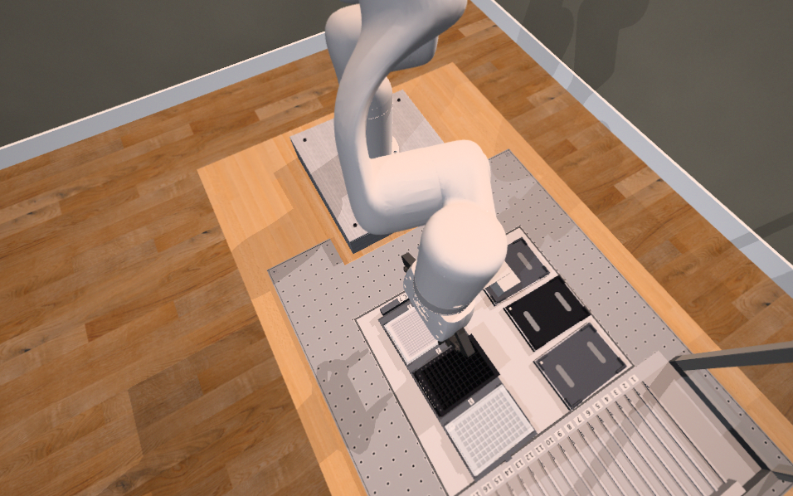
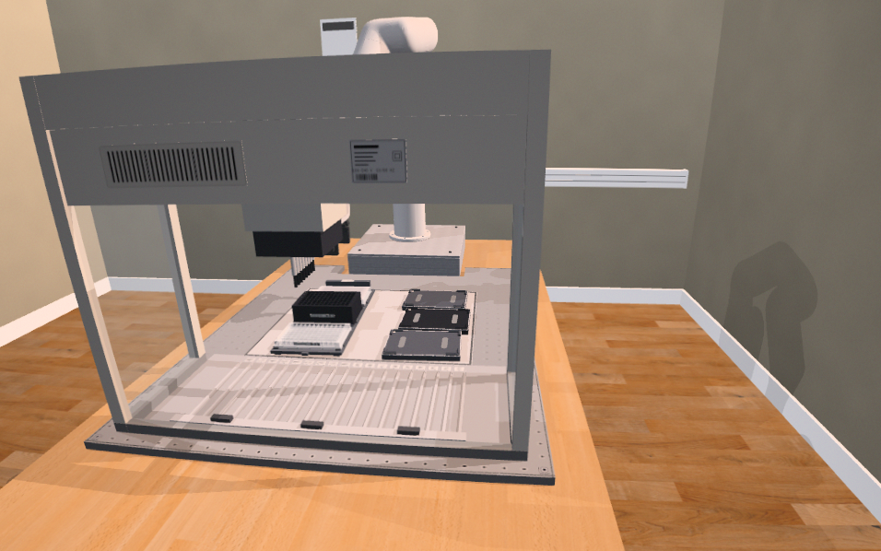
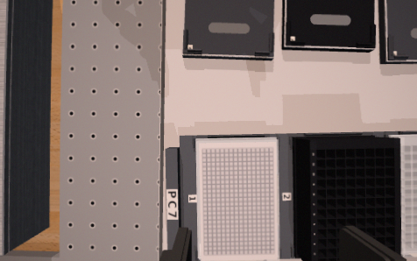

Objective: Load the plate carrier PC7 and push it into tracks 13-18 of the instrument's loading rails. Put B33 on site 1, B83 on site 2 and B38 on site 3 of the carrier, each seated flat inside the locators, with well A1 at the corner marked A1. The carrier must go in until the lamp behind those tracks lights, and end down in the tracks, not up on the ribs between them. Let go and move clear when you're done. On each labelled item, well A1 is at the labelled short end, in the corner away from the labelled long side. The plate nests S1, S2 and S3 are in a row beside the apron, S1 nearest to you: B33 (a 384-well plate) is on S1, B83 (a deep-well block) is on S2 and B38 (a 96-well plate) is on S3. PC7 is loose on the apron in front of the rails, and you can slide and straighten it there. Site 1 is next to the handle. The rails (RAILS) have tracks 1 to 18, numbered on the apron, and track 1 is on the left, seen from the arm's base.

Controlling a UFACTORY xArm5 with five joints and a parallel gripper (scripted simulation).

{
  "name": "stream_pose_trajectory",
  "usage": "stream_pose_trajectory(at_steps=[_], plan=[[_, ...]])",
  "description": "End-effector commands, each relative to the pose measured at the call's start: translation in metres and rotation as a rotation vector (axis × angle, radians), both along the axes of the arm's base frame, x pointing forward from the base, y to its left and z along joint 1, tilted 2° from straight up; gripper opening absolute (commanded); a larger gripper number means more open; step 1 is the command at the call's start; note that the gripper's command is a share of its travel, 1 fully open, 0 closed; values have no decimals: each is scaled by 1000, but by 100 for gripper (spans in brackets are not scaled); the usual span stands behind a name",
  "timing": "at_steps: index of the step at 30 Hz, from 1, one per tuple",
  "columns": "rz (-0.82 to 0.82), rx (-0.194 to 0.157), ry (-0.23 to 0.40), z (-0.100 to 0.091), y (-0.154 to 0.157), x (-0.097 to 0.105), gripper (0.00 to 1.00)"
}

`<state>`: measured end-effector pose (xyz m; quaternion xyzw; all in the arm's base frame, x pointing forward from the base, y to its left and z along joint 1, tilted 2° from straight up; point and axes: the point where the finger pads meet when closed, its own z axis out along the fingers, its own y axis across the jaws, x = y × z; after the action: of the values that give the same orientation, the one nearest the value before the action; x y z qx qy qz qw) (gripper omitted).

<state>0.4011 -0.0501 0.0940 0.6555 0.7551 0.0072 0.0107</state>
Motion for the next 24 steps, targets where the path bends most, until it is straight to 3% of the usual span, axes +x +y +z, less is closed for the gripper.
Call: stream_pose_trajectory(at_steps=[1,24], plan=[[-19,13,-6,0,17,14,100],[-19,14,-6,-5,102,75,100]])
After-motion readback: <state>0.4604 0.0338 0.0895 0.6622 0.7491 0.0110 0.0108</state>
